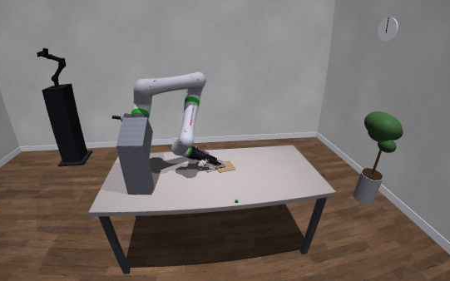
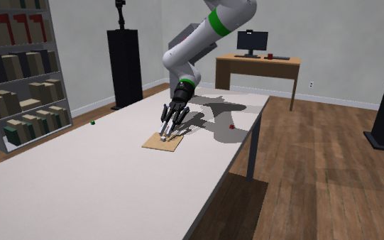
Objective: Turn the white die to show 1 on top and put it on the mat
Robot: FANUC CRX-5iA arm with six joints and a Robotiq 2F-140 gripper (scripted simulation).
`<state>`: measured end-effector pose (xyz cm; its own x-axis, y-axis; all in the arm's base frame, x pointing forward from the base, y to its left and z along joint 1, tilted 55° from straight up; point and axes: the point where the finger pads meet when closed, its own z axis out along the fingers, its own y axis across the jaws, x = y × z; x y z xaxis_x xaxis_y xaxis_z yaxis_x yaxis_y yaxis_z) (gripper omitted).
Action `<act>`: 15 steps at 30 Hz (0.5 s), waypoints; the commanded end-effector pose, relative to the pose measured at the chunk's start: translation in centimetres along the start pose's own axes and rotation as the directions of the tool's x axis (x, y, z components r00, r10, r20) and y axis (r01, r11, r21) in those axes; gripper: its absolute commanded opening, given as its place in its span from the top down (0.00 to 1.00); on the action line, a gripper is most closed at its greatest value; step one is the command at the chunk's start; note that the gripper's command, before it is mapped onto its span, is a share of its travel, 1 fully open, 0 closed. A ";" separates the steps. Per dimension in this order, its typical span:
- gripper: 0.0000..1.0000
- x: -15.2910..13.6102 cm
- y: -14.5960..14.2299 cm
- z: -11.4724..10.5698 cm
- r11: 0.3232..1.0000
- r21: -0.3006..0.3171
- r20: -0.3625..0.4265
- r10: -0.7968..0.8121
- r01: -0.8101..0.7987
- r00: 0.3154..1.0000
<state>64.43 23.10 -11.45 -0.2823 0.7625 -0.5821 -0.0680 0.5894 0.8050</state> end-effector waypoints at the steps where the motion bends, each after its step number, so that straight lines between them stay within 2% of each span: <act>1: 0.73 0.0 0.0 -1.2 1.000 0.000 0.000 0.000 0.000 1.000; 5: 0.73 0.0 0.0 -2.4 1.000 0.000 0.000 0.000 0.000 1.000; 15: 0.73 0.0 0.0 -3.0 1.000 0.000 0.000 0.000 0.000 1.000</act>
<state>61.60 22.30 -11.10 -0.2823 0.7624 -0.5823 -0.0682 0.5895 0.8049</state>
